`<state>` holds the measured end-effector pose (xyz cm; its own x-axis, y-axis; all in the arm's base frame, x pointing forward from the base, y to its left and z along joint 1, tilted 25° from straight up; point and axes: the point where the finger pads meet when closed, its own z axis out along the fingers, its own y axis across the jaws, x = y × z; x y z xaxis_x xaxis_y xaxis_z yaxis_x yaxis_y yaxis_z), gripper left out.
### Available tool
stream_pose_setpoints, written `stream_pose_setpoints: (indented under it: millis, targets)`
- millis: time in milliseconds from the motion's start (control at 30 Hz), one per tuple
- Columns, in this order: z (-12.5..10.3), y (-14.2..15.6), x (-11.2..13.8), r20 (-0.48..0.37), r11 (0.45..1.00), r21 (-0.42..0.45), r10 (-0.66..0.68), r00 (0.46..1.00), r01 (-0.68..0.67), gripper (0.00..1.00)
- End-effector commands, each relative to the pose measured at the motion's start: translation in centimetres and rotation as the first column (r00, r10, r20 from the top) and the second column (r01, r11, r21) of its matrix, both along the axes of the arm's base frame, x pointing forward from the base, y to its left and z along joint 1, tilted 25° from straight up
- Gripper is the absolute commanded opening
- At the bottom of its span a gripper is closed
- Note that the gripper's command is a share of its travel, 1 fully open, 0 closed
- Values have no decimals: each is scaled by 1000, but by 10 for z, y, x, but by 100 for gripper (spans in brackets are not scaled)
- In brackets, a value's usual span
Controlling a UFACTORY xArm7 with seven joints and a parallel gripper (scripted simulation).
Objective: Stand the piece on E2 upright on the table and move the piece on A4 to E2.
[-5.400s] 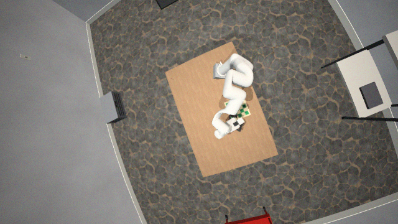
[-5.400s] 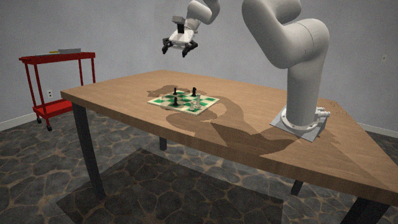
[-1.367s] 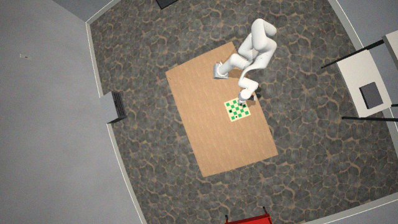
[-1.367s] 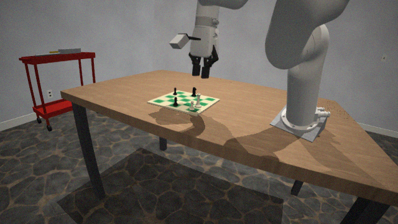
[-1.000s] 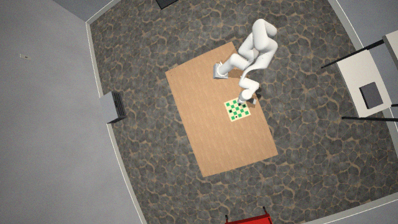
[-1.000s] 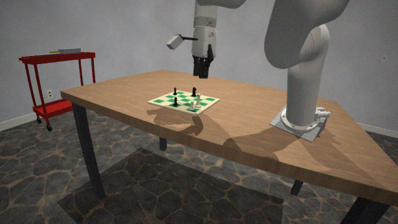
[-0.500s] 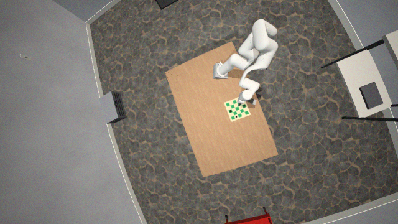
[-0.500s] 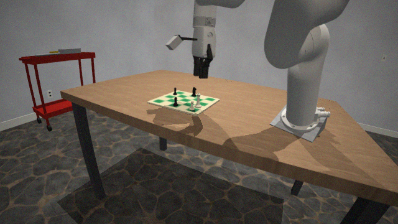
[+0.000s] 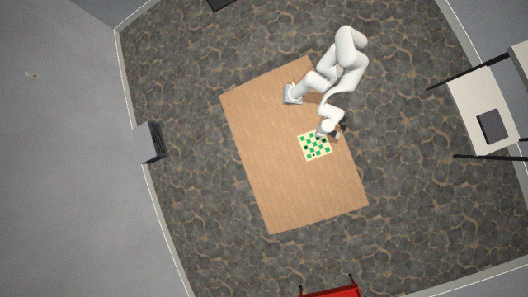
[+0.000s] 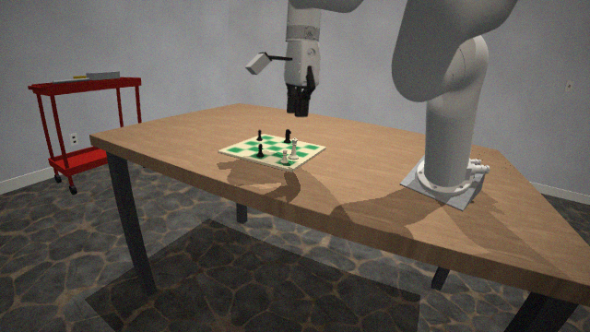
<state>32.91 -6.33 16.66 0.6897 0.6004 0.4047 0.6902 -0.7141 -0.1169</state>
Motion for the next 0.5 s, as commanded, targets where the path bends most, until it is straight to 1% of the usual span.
stream_pose_setpoints:
  millis: [0, 467]
  targets:
    - [-2, 0, 2, 3, 1000, -1, -1, 1000, 1, 42]
    - [-16, 6, 5, 3, 1000, -1, -1, 1000, 1, 42]
